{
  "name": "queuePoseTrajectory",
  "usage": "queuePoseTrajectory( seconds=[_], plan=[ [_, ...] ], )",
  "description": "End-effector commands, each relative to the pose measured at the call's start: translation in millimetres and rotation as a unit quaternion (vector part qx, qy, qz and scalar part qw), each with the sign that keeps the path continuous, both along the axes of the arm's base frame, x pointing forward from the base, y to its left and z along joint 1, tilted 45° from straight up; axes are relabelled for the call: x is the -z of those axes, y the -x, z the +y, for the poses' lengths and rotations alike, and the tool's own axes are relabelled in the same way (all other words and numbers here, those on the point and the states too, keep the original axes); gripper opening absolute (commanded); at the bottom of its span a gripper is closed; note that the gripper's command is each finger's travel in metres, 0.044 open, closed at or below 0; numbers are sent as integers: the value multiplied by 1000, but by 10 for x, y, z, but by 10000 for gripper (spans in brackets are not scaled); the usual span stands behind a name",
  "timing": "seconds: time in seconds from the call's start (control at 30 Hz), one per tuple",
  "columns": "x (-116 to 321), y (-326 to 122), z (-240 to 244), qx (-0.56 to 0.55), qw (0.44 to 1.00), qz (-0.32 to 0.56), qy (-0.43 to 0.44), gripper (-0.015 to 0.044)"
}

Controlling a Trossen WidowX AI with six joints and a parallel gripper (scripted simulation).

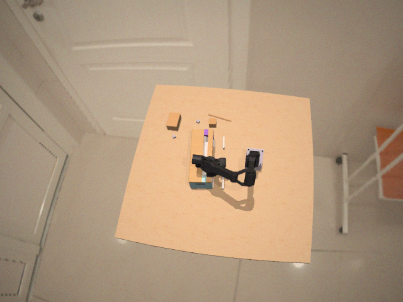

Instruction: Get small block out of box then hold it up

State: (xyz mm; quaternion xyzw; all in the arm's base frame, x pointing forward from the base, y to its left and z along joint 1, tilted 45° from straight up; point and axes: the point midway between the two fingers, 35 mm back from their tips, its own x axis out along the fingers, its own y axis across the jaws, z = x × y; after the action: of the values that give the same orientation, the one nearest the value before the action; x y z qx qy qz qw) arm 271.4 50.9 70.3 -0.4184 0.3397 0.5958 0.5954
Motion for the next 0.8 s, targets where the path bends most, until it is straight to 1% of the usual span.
queuePoseTrajectory(
  seconds=[0.0, 0.53, 0.63, 0.77],
  plan=[
    [65, 10, 55, 1, 1000, 1, -2, 400],
    [251, 48, 228, 1, 1000, 1, -3, 400],
    [201, 35, 187, 0, 1000, 1, -2, 400],
    [269, 29, 129, 0, 1000, 1, -2, 400]
  ],
)
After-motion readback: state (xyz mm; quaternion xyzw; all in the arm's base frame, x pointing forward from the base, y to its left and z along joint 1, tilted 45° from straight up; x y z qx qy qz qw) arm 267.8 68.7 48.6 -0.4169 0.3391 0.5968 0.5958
